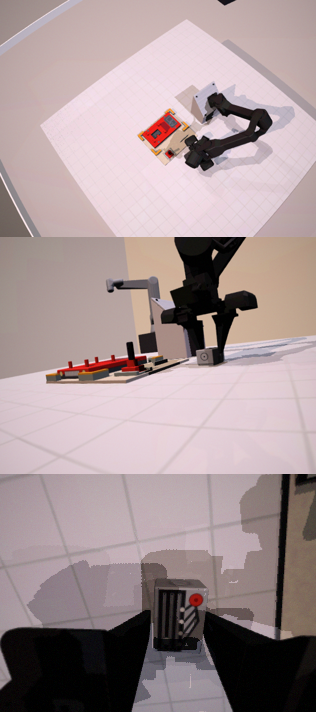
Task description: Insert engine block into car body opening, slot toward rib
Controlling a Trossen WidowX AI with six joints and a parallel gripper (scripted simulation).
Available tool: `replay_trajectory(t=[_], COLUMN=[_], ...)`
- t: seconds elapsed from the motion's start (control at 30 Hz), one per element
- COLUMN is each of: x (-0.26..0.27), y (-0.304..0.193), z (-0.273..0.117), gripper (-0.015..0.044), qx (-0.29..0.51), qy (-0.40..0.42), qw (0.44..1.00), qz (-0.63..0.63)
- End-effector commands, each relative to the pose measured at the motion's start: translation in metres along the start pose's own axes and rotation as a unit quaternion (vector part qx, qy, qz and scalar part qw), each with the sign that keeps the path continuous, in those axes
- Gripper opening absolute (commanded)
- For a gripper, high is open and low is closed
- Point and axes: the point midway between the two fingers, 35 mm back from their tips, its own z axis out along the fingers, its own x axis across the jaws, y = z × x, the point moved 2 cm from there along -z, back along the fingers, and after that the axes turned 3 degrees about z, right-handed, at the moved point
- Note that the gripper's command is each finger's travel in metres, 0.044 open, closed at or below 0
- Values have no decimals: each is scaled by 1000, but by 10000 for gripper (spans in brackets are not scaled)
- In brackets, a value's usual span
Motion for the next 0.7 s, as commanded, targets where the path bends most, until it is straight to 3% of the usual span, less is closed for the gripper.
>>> replay_trajectory(t=[0.0,0.17,0.33,0.67], x=[-1,-1,-2,-3], y=[0,0,3,8], z=[1,1,-6,-35], gripper=[151,118,0,0], qx=[0,0,-1,-2], qy=[-2,-2,-4,-10], qw=[1000,1000,1000,1000], qz=[3,3,3,2])
